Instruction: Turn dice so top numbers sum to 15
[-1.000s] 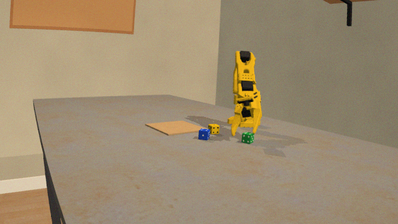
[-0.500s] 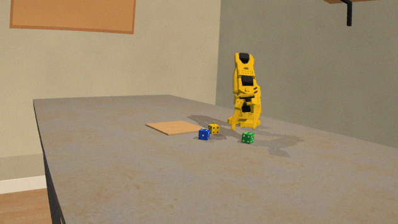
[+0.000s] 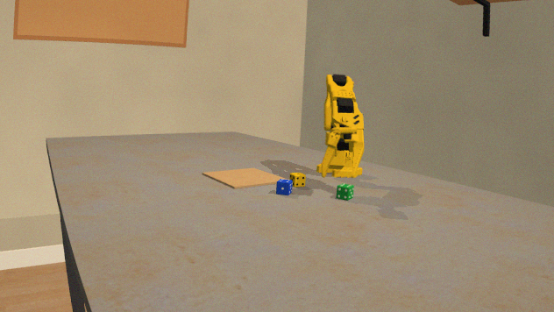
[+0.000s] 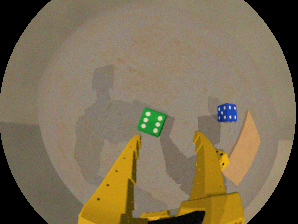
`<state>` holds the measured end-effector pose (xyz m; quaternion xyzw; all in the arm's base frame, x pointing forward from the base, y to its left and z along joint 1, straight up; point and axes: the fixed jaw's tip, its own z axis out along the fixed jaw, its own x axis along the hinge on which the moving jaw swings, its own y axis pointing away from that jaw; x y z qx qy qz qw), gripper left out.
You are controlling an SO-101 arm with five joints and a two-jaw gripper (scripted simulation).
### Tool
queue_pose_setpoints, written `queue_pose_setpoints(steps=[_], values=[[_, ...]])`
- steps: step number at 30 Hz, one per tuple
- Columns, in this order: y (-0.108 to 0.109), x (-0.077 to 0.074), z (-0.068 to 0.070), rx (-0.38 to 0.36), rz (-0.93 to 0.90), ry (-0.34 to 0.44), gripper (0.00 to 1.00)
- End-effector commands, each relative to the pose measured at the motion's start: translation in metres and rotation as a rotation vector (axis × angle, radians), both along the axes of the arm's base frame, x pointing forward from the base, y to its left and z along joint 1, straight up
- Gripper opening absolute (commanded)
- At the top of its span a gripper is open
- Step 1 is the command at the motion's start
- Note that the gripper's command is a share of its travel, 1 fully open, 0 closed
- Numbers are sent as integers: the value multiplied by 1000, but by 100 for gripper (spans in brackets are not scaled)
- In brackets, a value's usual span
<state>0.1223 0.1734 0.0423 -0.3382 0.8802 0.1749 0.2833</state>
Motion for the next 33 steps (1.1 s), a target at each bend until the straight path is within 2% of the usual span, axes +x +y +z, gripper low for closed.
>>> queue_pose_setpoints(steps=[1, 10, 11, 25, 27, 28, 33], values=[[4, 1, 15, -226, 86, 134, 31], [4, 1, 15, -285, 108, 162, 31], [4, 1, 15, -315, 119, 178, 31], [4, 1, 15, -458, 170, 262, 31], [4, 1, 15, -458, 170, 262, 31], [4, 1, 15, -486, 182, 280, 31], [4, 1, 15, -533, 200, 310, 31]])
